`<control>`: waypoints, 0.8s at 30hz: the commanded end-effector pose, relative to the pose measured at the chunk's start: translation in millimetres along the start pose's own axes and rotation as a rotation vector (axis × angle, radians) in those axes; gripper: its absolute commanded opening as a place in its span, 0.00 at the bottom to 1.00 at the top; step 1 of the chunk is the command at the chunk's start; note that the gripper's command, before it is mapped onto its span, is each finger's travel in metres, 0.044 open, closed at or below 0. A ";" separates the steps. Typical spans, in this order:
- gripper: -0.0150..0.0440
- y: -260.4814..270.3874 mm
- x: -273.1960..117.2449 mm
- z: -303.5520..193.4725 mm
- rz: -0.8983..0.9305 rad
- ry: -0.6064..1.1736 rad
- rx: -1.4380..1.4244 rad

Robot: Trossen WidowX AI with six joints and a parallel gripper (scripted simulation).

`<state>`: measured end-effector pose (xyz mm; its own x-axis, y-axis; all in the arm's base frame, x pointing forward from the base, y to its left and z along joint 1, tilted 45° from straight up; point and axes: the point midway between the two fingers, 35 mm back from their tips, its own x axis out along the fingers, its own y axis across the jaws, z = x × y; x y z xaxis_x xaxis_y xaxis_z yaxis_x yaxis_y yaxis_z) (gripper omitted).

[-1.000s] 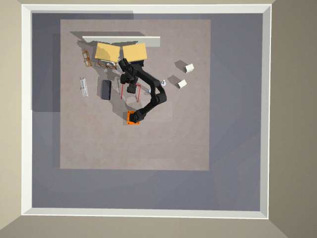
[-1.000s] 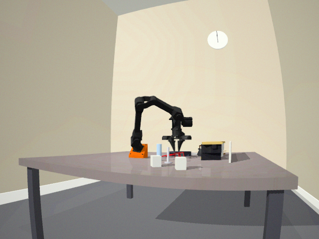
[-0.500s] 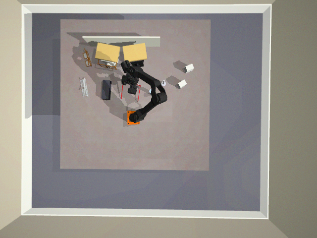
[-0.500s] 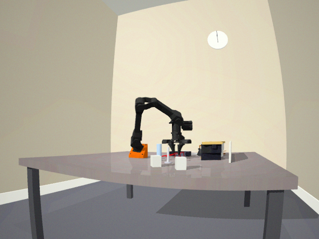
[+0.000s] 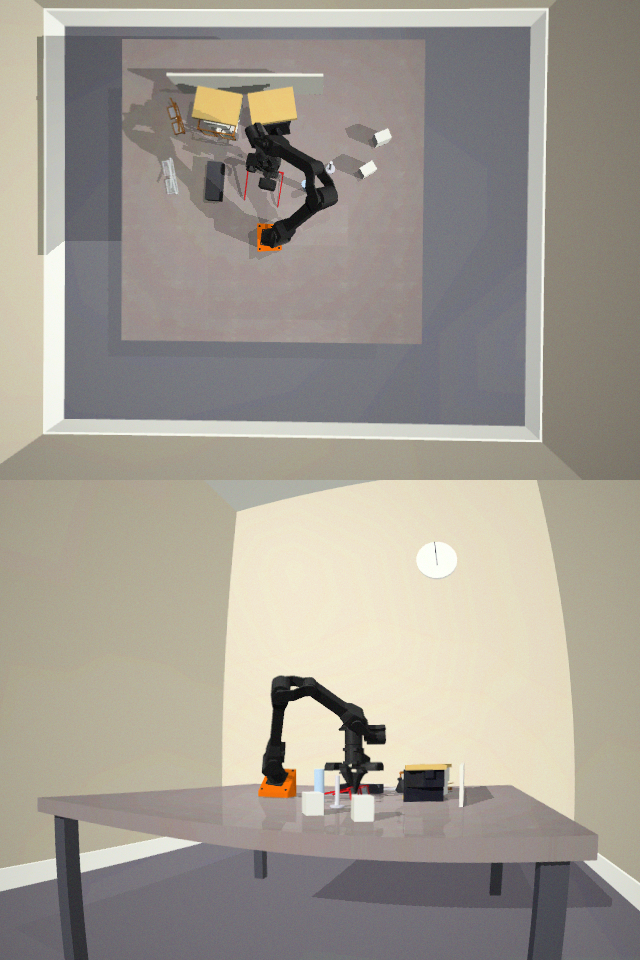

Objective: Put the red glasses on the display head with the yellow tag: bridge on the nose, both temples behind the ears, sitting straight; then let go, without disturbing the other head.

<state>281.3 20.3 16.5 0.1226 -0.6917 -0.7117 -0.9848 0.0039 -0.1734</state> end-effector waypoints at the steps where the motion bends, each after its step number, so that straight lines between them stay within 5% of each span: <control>1: 0.27 -0.3 -0.3 -0.1 0.000 0.000 0.002; 10: 0.25 -1.5 -9.0 1.0 0.001 -0.002 0.001; 24: 0.25 -3.8 -83.0 4.0 0.003 -0.003 -0.008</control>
<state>276.9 68.0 61.1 0.1196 -0.6917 -0.7123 -0.9870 -0.0051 -0.1608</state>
